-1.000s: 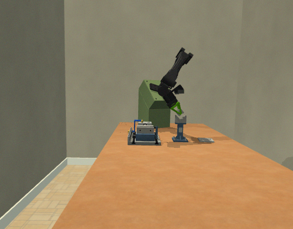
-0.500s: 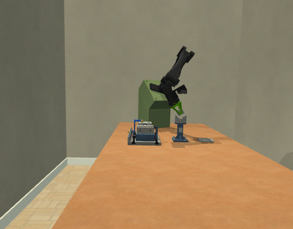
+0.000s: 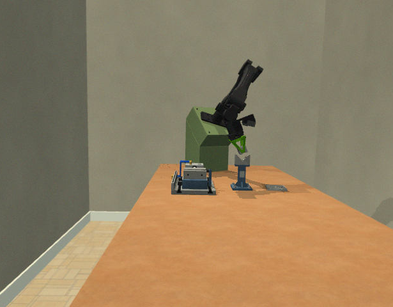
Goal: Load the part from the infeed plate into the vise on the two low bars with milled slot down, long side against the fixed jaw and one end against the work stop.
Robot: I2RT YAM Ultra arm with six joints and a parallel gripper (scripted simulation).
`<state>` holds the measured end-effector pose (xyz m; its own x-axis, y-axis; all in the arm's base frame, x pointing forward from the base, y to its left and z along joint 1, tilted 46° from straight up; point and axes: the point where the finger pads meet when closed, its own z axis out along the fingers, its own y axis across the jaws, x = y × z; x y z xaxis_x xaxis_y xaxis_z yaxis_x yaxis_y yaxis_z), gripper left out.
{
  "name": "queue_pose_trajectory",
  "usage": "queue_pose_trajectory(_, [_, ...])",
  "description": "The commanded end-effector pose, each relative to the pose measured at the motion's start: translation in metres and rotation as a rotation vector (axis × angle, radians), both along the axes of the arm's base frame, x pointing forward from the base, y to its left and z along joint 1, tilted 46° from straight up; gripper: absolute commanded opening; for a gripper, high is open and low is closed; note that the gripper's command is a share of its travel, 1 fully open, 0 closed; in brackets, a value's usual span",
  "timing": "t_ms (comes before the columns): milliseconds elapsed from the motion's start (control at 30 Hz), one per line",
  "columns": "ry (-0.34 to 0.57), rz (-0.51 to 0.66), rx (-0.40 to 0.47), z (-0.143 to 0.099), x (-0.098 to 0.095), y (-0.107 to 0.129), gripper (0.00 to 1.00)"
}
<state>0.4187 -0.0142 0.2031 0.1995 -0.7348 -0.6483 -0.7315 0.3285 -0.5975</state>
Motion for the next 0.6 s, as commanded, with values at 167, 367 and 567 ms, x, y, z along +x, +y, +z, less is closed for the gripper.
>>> queue_pose_trajectory(167, [0.020, -0.063, -0.068, 0.013, -0.004, 0.003, 0.00])
queue_pose_trajectory(367, [0.025, -0.098, -0.113, 0.019, -0.002, 0.002, 0.00])
queue_pose_trajectory(567, [0.042, -0.131, -0.150, 0.019, -0.002, 0.002, 0.00])
